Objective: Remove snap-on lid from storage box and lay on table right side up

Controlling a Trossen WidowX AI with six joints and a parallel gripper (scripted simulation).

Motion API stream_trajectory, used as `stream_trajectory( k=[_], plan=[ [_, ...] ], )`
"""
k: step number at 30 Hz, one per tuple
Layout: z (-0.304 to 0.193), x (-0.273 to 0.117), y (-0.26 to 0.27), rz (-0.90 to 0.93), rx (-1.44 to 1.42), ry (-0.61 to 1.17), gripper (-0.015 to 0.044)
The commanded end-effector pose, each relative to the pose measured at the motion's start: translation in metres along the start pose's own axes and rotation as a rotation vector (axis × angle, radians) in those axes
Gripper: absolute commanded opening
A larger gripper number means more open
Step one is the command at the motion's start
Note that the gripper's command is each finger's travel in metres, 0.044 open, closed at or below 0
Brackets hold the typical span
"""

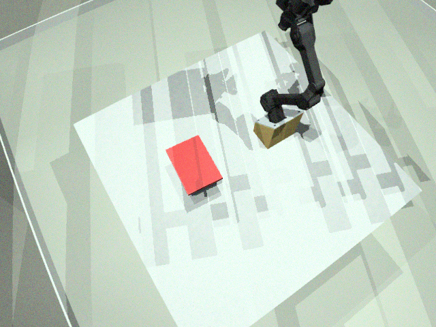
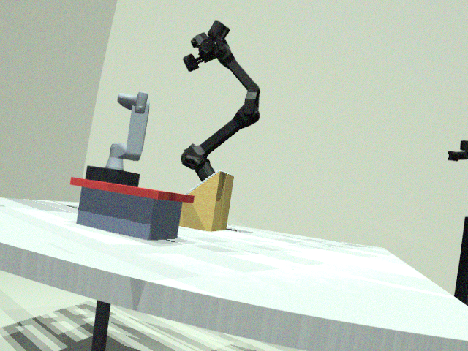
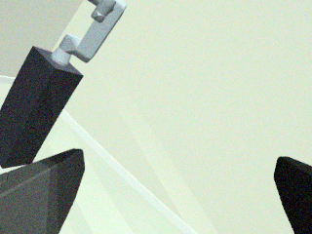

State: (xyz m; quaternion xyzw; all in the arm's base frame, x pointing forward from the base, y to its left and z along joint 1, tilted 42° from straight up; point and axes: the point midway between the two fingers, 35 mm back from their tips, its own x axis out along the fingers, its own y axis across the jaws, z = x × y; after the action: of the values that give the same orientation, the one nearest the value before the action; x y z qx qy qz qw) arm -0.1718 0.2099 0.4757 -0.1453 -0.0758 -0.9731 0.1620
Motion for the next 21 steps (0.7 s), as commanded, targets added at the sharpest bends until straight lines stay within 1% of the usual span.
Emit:
stream_trajectory(
  k=[1, 3, 6, 7, 10, 13, 15, 20, 21],
  plan=[
    [0.000, 0.002, 0.003, 0.006, 0.002, 0.000, 0.0374],
    [0.002, 0.014, 0.023, 0.057, 0.021, 0.002, 0.0321],
    [0.006, 0.037, 0.072, 0.173, 0.064, 0.010, 0.0243],
    [0.007, 0.043, 0.089, 0.213, 0.079, 0.014, 0.0235],
    [0.008, 0.055, 0.140, 0.328, 0.121, 0.029, 0.0235],
    [0.009, 0.057, 0.153, 0.399, 0.187, 0.013, 0.0235],
    [0.009, 0.059, 0.185, 0.478, 0.234, 0.029, 0.0235],
    [0.003, 0.046, 0.271, 0.663, 0.317, 0.103, 0.0235],
    [0.002, 0.045, 0.274, 0.671, 0.312, 0.105, 0.0235]
  ],
)
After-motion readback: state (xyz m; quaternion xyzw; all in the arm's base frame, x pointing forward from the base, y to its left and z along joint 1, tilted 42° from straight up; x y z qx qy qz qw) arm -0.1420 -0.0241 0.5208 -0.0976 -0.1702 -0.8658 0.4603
